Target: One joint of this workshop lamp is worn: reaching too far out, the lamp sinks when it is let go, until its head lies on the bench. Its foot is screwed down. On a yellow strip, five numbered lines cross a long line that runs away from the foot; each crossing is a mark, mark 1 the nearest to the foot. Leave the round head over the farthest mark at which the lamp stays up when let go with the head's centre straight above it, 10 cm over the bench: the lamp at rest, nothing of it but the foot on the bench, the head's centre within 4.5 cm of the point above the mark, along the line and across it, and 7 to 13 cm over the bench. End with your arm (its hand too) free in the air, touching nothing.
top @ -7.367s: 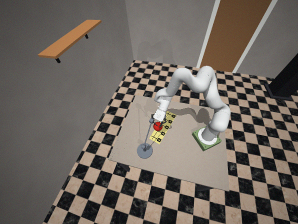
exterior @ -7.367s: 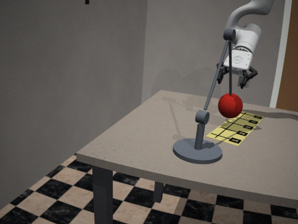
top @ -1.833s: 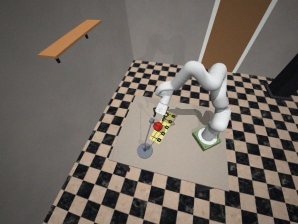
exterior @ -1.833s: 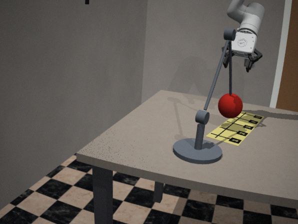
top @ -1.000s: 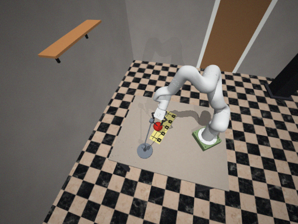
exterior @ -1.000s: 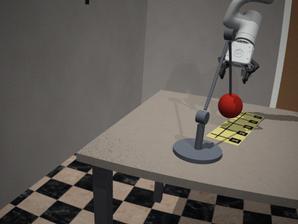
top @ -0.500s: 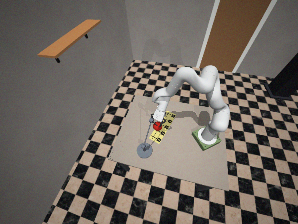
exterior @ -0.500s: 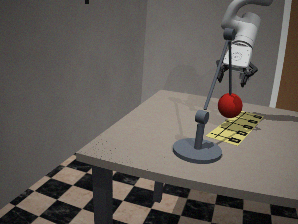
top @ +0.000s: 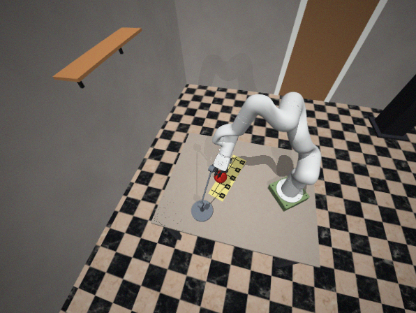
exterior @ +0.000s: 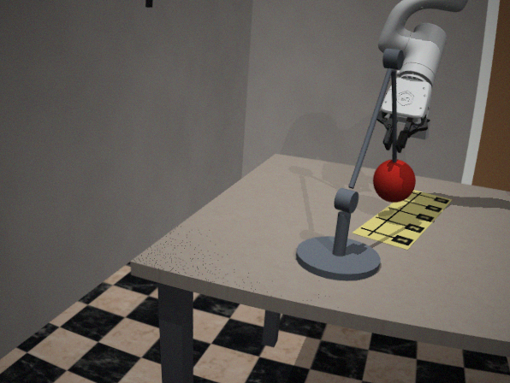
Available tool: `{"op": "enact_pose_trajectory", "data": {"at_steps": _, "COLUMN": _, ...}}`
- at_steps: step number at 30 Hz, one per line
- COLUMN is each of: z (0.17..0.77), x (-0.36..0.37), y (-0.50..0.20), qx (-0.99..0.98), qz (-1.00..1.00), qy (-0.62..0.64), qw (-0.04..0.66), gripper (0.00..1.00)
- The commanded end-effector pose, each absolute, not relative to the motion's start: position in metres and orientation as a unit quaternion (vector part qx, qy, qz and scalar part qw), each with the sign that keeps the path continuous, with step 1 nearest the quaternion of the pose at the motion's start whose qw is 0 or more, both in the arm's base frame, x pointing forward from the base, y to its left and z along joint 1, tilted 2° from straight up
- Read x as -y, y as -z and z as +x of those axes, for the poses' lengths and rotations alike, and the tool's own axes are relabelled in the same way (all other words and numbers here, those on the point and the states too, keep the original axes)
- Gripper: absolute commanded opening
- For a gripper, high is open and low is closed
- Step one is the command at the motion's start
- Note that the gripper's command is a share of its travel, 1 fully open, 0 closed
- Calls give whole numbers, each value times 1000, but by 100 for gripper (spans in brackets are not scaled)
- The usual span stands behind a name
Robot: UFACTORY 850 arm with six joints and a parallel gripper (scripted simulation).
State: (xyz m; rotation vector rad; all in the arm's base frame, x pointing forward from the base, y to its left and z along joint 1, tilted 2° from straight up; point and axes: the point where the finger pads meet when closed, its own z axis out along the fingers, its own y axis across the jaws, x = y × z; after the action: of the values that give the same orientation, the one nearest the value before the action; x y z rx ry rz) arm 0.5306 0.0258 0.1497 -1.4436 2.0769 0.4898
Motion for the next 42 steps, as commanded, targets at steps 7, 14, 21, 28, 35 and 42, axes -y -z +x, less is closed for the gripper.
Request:
{"op": "enact_pose_trajectory", "data": {"at_steps": 7, "z": 531, "x": -25, "y": -151, "qx": -774, "qz": -538, "qy": -182, "qw": 279, "gripper": 0}}
{"op": "enact_pose_trajectory", "data": {"at_steps": 14, "z": 531, "x": -25, "y": -151, "qx": -774, "qz": -538, "qy": -182, "qw": 279, "gripper": 0}}
{"op": "enact_pose_trajectory", "data": {"at_steps": 21, "z": 531, "x": -25, "y": -151, "qx": -774, "qz": -538, "qy": -182, "qw": 279, "gripper": 0}}
{"op": "enact_pose_trajectory", "data": {"at_steps": 28, "z": 528, "x": -17, "y": -149, "qx": -774, "qz": -538, "qy": -182, "qw": 279, "gripper": 0}}
{"op": "enact_pose_trajectory", "data": {"at_steps": 35, "z": 522, "x": -1, "y": -146, "qx": -774, "qz": -538, "qy": -182, "qw": 280, "gripper": 0}}
{"op": "enact_pose_trajectory", "data": {"at_steps": 42, "z": 518, "x": 10, "y": -144, "qx": -774, "qz": -538, "qy": -182, "qw": 280, "gripper": 0}}
